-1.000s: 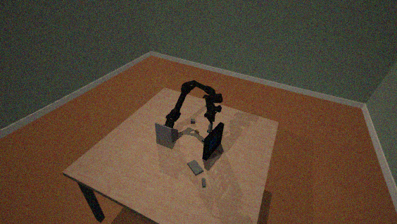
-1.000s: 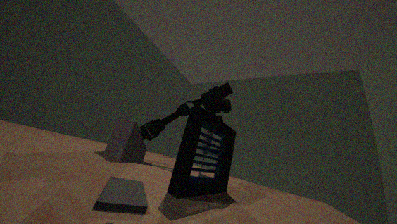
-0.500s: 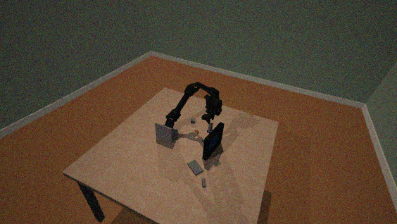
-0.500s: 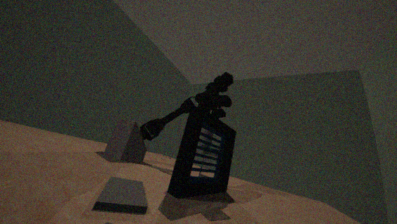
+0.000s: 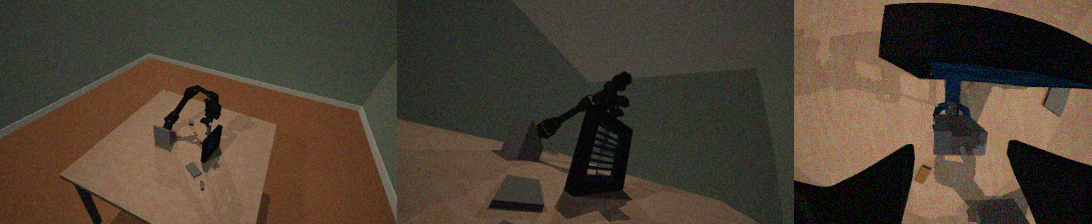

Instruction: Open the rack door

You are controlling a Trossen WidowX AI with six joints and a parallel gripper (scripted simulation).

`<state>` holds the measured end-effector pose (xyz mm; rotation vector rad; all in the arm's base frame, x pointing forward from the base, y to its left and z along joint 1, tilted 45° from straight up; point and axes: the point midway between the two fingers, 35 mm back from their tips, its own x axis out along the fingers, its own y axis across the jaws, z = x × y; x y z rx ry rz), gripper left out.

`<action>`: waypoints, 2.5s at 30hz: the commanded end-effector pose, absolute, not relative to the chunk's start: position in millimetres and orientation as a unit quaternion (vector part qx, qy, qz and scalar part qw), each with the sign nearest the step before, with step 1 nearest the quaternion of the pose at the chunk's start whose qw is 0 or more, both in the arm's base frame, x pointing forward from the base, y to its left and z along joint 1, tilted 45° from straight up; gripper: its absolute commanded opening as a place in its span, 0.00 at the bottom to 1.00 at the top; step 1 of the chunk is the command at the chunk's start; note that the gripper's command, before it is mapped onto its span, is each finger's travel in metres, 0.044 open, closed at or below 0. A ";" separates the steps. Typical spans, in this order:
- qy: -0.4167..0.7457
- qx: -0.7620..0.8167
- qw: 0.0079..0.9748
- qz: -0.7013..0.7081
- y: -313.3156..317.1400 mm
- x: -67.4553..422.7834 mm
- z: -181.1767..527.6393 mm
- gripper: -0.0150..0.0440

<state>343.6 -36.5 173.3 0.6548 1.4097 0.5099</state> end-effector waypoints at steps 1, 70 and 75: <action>0.635 0.297 0.676 0.229 -31.6 344.3 168.0 0.76; 0.589 0.117 0.686 0.411 3.2 345.4 132.0 0.30; 0.534 0.032 0.695 0.480 3.2 345.4 132.0 0.30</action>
